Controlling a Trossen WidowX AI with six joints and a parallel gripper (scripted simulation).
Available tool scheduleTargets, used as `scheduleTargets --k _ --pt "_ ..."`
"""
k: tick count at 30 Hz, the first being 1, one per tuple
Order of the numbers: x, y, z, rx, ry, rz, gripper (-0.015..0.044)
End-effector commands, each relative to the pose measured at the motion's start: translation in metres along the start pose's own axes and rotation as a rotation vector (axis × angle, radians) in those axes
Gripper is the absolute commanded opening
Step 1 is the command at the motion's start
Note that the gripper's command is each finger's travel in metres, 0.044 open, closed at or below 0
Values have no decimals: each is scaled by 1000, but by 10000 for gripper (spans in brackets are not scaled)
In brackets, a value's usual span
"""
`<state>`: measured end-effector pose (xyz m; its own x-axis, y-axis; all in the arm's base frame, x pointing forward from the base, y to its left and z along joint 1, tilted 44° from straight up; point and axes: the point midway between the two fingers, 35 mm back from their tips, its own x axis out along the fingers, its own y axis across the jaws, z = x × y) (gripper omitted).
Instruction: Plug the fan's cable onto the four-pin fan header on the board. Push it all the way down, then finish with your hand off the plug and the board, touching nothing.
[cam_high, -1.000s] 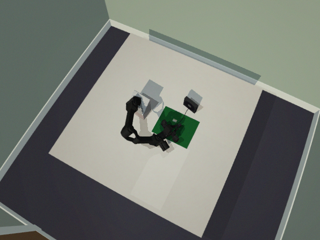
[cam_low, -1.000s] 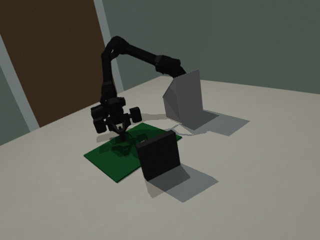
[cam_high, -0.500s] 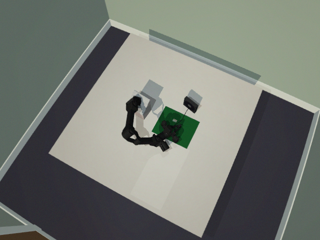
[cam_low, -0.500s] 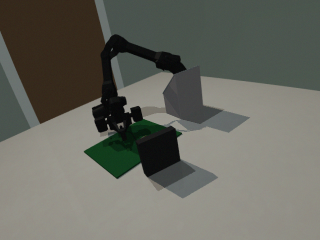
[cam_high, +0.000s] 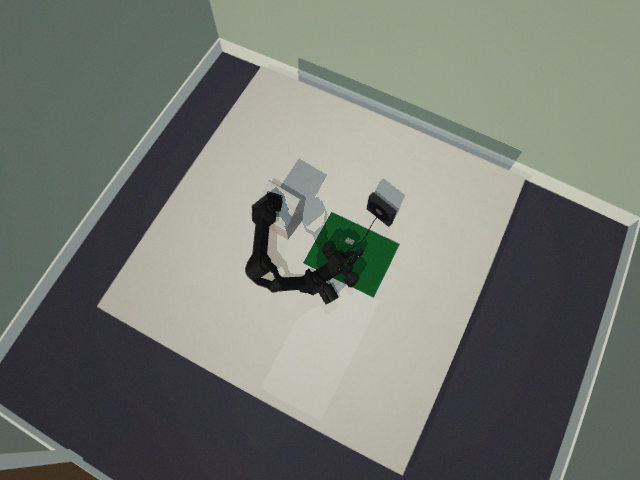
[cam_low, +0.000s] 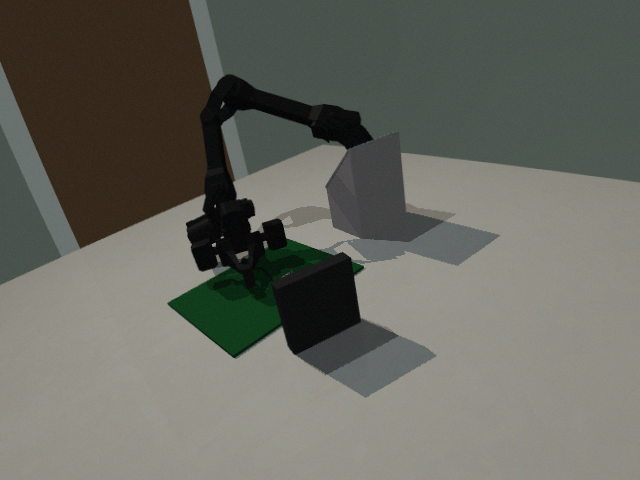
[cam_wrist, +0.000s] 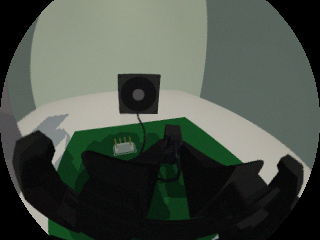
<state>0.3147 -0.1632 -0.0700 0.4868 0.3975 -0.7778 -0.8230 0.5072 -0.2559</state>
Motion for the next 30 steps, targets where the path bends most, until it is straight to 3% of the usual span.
scheduleTargets --k 1,30 --pt "1 -2 -3 -8 -5 -4 0" --pt "3 -1 -13 -2 1 -2 0"
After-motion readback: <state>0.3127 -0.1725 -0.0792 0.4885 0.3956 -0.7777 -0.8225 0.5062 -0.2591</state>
